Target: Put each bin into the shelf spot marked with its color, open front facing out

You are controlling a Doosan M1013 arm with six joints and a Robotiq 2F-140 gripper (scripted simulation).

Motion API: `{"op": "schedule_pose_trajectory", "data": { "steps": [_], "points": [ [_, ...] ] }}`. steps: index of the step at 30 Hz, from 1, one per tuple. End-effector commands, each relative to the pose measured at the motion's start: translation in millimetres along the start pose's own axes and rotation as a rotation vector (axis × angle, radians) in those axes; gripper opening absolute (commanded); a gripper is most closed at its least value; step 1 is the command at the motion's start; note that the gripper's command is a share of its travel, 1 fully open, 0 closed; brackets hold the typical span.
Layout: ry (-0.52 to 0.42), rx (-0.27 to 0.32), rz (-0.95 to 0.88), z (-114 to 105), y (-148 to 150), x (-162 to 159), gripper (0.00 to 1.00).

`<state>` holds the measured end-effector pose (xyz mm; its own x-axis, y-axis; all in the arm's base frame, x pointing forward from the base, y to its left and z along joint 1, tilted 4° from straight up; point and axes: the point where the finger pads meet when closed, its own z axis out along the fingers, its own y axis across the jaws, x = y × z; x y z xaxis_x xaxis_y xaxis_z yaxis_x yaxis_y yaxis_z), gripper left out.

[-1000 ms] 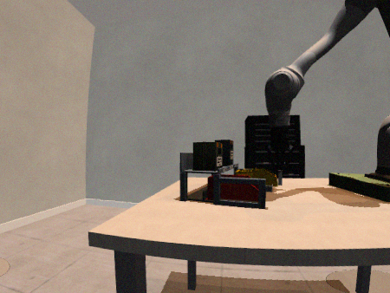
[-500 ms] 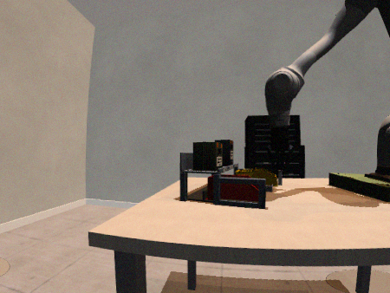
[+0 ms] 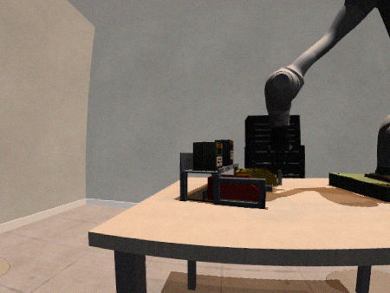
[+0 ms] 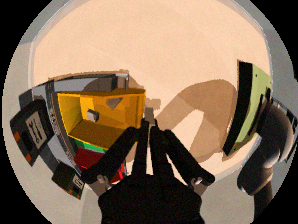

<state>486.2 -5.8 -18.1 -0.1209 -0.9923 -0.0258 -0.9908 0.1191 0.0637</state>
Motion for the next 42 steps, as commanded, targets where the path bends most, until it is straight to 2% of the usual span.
{"op": "schedule_pose_trajectory", "data": {
  "steps": [1, 42],
  "points": [
    [0.000, 0.000, 0.000, 0, 0, 0, 0.10],
    [0.000, 0.000, 0.000, 0, -14, 0, 0.10]
  ]
}}
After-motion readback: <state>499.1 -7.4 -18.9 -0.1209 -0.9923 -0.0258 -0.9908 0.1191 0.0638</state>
